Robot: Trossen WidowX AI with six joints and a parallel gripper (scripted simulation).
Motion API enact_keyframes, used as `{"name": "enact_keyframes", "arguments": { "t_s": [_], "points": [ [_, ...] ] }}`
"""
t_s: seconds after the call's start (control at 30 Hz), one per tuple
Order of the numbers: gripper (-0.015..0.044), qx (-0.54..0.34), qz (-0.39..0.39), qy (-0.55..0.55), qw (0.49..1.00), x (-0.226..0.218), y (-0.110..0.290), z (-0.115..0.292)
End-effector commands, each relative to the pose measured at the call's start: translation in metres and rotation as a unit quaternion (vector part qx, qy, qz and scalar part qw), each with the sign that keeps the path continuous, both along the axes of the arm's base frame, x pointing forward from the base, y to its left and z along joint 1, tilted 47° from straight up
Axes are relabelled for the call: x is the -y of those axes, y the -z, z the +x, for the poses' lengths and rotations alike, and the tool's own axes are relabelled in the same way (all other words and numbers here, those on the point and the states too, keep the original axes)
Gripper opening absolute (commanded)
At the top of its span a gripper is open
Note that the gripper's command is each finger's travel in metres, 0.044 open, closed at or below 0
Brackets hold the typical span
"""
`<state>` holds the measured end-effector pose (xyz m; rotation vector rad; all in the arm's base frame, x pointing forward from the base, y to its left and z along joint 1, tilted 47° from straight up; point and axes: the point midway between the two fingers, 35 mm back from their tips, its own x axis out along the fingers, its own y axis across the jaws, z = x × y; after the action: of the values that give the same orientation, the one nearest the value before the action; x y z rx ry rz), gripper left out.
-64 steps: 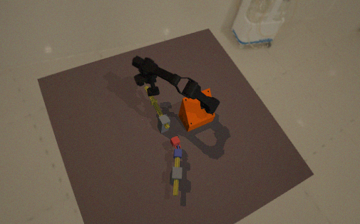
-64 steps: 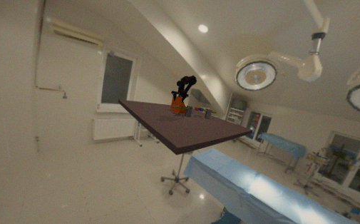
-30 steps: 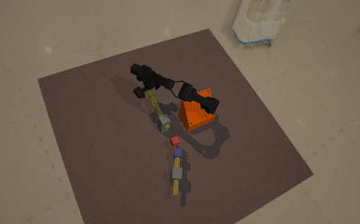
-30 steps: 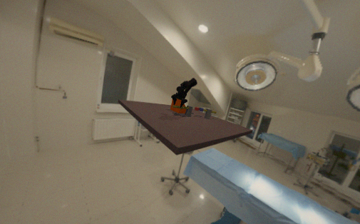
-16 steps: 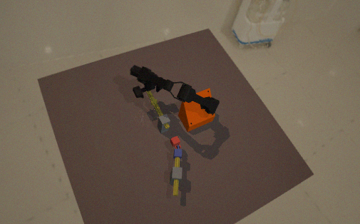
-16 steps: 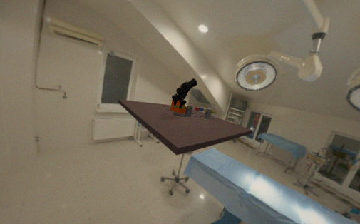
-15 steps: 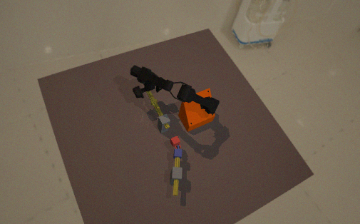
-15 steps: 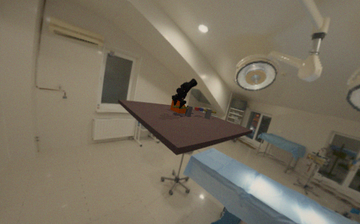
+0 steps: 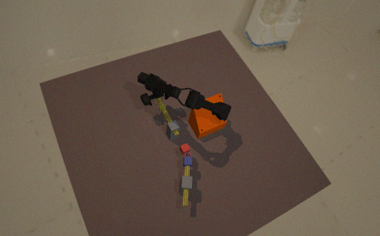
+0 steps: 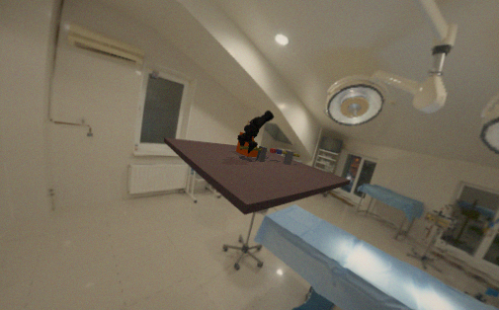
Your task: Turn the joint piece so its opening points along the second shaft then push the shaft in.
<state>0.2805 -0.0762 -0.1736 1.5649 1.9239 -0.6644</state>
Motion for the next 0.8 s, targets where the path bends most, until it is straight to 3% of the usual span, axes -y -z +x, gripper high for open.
{"name": "enact_keyframes", "arguments": {
  "t_s": [0.0,0.4,0.77],
  "points": [
    [0.0414,-0.002,0.001,0.003,1.000,-0.0029,0.0019,-0.0009],
    [0.0102,-0.002,0.001,0.003,1.000,-0.0029,0.0019,-0.0009],
    [0.0102,-0.002,0.001,0.003,1.000,-0.0029,0.0019,-0.0009]
  ]
}}
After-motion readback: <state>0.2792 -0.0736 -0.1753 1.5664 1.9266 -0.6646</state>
